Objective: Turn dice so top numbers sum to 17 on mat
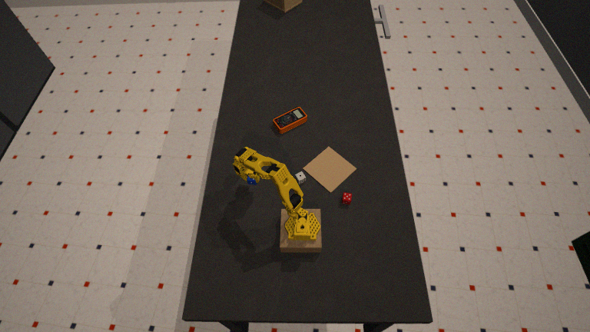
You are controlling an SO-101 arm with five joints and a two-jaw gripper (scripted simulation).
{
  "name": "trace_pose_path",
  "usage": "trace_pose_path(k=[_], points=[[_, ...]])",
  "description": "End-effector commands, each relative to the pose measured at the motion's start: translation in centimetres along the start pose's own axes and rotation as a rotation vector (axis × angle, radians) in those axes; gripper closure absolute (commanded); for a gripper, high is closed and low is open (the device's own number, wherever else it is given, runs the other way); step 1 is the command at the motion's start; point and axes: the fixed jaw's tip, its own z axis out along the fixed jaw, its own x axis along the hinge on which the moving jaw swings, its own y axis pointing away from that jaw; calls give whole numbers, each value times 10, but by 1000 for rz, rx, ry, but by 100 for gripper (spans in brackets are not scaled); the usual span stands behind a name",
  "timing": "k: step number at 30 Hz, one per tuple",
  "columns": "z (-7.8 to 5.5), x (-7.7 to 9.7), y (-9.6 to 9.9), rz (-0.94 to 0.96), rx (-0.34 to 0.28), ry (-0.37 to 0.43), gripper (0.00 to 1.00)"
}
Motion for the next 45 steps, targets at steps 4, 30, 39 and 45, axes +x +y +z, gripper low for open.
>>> trace_pose_path(k=[4,30,39,45], points=[[-2,-6,0,-88,-70,-47,100],[0,-13,-2,-286,-179,-163,100],[3,-20,0,-420,-292,-320,100],[3,-22,-1,-498,-348,-426,100]])
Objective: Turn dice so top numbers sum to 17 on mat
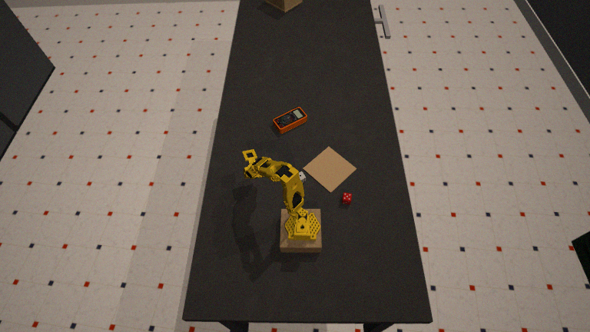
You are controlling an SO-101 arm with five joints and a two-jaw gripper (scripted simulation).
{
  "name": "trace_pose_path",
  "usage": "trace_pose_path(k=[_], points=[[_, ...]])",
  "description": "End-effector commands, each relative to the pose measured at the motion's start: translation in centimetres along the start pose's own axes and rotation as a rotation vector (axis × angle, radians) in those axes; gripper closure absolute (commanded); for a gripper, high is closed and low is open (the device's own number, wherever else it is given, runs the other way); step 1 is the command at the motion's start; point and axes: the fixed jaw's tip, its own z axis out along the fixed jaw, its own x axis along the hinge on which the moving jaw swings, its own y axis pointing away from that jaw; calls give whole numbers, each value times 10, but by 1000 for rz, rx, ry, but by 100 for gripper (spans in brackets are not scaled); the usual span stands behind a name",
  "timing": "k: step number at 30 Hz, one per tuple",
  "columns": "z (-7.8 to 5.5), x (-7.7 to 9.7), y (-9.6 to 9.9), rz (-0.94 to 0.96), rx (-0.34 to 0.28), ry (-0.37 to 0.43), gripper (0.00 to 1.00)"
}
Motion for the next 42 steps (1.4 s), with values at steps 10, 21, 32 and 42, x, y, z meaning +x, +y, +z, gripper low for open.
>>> trace_pose_path(k=[10,21,32,42], points=[[-6,-4,-6,-161,-88,-252,100],[-4,-5,-6,-168,-92,-268,100],[4,-10,-6,-217,-114,-372,100],[8,-14,-10,-305,-136,-571,100]])
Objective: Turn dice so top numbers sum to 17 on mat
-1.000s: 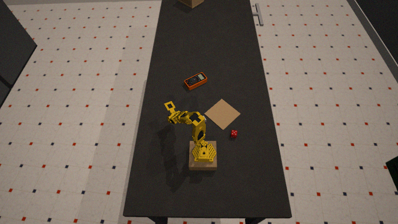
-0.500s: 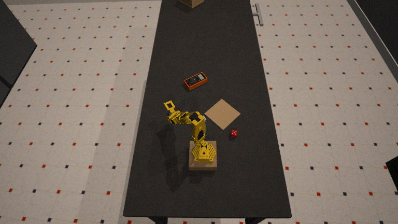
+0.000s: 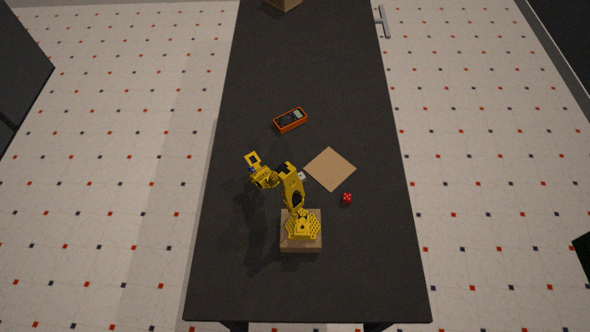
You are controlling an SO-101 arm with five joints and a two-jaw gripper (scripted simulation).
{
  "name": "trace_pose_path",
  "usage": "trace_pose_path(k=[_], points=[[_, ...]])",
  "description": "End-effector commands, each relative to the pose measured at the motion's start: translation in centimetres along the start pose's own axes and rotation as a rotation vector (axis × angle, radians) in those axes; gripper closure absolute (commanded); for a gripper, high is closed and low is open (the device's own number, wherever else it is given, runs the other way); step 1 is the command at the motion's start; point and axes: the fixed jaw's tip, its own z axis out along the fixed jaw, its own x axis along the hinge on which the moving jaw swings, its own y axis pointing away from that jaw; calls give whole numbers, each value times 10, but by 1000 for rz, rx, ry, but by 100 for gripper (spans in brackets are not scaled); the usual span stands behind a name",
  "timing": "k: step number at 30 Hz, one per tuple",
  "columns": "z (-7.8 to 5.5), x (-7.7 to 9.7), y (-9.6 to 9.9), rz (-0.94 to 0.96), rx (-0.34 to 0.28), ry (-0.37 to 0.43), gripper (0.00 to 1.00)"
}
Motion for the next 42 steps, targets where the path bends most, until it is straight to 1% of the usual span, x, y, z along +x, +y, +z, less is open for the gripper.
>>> trace_pose_path(k=[1,4,6,11,15,40,41,42], points=[[0,0,-4,-37,-2,-106,100],[-1,0,-5,-63,-2,-159,100],[-1,0,-5,-63,-2,-159,100],[-5,-1,-7,-96,1,-225,100],[-7,-1,-7,-111,2,-253,100],[-8,-1,-8,-115,3,-263,100],[-11,-1,-12,-122,20,-268,100],[-11,-1,-12,-122,20,-268,100]])
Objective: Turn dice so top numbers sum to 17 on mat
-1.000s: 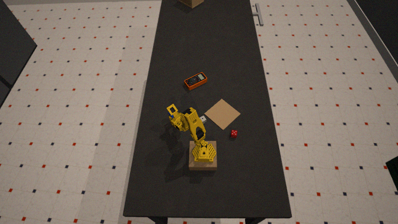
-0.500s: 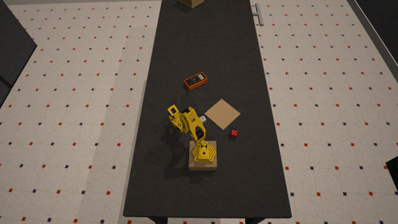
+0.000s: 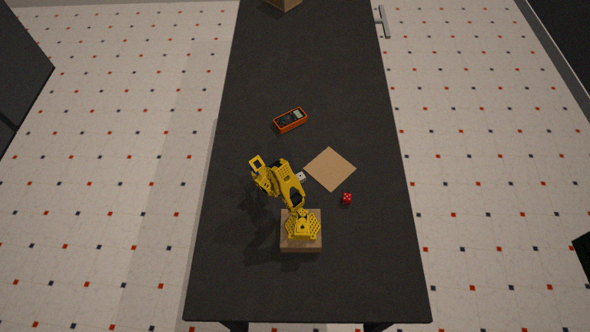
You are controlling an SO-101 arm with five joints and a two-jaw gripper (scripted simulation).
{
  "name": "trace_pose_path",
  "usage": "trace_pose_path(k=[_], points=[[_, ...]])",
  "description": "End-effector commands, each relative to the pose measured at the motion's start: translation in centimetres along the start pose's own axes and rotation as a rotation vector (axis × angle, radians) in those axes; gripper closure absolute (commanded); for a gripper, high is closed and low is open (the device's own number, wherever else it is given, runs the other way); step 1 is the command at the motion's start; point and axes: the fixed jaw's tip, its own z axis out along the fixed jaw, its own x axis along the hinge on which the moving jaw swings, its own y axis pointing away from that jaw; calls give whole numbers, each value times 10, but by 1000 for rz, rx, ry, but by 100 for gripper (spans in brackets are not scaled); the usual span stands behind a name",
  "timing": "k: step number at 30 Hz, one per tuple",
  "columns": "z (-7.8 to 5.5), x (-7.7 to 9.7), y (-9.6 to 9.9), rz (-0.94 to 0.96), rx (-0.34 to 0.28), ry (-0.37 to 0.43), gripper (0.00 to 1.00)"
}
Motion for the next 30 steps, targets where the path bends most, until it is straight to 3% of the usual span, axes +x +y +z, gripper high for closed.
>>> trace_pose_path(k=[1,30], points=[[-4,4,-6,-9,21,9,100],[-2,9,-6,-9,21,9,100]])
